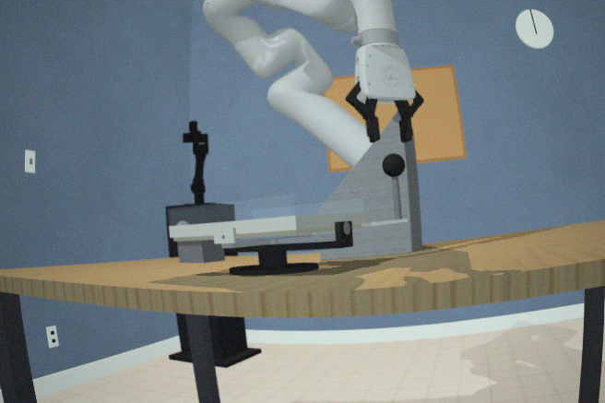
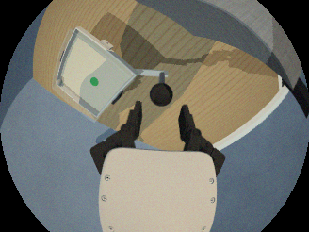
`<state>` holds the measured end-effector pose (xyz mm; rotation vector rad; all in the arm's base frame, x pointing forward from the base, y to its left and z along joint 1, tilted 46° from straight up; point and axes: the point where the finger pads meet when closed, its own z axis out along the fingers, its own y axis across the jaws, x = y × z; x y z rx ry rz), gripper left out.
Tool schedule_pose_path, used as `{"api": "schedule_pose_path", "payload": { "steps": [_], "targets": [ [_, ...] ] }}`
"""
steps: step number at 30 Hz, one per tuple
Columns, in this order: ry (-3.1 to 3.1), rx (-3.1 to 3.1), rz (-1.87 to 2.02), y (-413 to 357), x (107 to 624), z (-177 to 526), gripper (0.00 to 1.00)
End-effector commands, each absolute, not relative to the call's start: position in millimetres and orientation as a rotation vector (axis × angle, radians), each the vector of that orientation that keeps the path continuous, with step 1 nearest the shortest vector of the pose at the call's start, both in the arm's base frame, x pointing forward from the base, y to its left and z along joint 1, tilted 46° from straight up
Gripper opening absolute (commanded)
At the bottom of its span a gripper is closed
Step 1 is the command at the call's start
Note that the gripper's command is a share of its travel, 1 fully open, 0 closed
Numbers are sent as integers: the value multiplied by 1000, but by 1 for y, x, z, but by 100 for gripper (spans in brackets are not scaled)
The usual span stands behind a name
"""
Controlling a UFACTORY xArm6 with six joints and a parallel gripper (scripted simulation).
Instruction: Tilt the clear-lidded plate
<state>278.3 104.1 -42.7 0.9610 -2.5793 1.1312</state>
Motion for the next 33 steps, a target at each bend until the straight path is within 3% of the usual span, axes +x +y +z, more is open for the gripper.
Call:
{"api": "schedule_pose_path", "payload": {
  "steps": [1,33],
  "targets": [
    [-2583,962,1130,105,279,-42,61],
    [-2583,962,1130,95,281,-54,61]
  ]
}}
